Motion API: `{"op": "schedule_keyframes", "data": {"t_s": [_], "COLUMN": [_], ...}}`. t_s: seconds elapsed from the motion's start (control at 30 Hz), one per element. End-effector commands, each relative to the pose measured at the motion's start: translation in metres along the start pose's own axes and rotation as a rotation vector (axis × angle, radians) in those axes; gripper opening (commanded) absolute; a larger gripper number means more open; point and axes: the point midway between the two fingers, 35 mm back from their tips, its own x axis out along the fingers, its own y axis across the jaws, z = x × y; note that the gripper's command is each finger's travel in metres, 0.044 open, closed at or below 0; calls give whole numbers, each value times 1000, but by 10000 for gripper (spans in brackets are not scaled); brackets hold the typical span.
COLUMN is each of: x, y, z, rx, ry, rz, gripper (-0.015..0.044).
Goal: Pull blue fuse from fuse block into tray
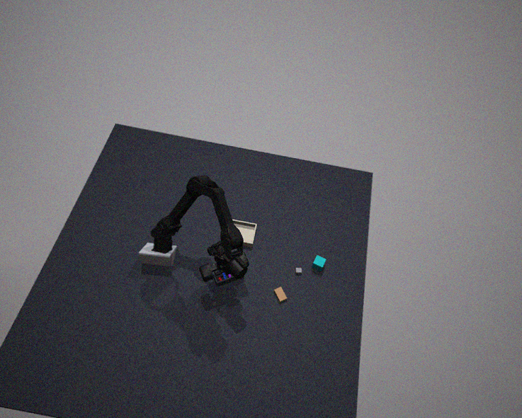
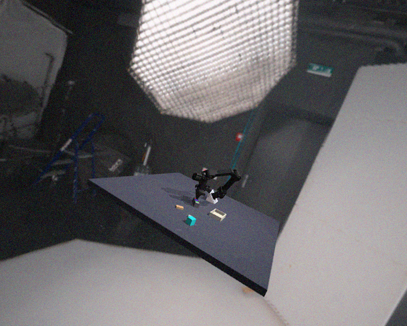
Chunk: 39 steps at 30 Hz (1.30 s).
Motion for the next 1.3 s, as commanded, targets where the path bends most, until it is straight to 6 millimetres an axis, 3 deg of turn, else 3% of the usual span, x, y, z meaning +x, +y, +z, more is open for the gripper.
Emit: {"op": "schedule_keyframes", "data": {"t_s": [0.0,0.57,0.93,1.27], "x": [2,12,10,7], "y": [0,0,0,0], "z": [0,0,0,0], "rx": [6,6,1,1], "ry": [-2,-3,0,0], "rz": [-4,-4,0,-1], "gripper": [74,74,1,0]}}
